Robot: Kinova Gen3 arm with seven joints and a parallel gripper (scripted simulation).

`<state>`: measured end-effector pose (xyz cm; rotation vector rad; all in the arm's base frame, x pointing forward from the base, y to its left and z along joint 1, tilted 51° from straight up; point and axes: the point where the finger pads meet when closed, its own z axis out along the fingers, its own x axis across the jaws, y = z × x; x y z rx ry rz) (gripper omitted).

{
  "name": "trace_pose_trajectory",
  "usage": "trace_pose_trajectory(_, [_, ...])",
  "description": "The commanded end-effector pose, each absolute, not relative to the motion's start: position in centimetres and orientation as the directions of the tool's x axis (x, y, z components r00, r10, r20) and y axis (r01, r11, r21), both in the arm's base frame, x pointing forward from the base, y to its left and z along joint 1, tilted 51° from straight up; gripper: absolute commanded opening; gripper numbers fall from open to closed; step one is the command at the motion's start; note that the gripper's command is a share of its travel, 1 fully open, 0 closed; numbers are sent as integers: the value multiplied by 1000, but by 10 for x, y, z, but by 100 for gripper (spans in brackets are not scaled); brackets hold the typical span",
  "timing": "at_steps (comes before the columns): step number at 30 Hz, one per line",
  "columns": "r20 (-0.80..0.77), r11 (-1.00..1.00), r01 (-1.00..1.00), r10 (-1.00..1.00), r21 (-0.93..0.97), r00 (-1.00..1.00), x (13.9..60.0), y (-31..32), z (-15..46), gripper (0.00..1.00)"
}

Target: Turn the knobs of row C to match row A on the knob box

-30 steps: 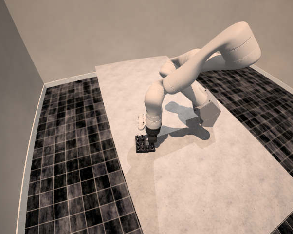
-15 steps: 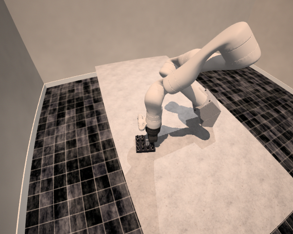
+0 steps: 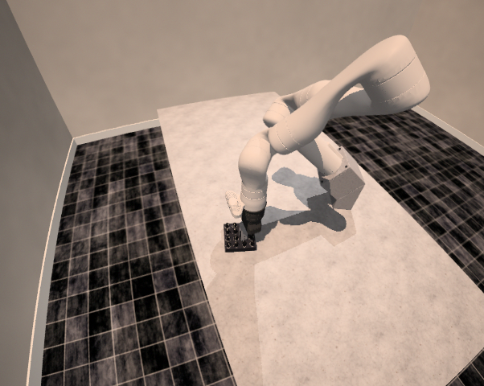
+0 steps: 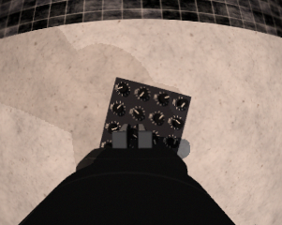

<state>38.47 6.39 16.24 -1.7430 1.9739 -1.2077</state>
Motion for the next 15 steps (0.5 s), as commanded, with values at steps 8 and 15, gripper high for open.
trace_pose_trajectory(8, [449, -218, -741, -885, -635, -124, 384, 61, 162, 30])
trace_pose_trajectory(15, [554, -374, -750, -832, -546, 12, 384, 62, 163, 30])
